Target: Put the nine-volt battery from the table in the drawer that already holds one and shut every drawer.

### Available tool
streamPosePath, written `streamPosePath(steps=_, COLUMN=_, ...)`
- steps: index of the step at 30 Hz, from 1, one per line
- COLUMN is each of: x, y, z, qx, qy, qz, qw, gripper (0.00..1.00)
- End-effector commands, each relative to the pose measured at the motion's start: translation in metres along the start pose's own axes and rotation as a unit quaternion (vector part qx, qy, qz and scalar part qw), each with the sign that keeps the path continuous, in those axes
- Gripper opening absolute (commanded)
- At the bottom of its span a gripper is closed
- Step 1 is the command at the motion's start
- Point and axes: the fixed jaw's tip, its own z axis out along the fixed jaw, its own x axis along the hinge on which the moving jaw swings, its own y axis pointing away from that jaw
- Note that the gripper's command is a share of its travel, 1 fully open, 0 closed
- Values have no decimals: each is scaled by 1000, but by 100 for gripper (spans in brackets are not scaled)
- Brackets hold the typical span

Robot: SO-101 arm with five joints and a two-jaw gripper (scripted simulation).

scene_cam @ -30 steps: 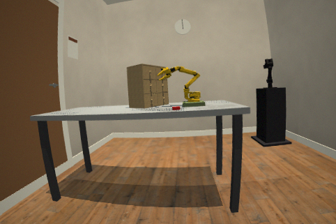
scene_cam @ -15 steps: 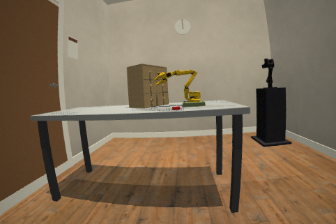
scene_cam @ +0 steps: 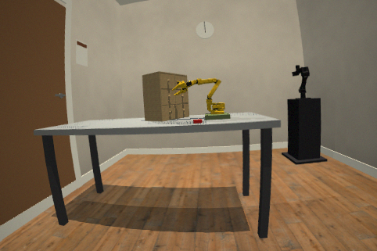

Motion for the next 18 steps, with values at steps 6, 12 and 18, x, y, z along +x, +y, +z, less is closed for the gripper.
streamPosePath(steps=6, x=0, y=-6, z=3, qx=9, qy=-2, qz=6, qw=1000, gripper=21)
streamPosePath(steps=12, x=0, y=-8, z=4, qx=10, qy=-3, qz=7, qw=1000, gripper=21)
streamPosePath(steps=18, x=0, y=-10, z=4, qx=11, qy=-4, qz=7, qw=1000, gripper=21)
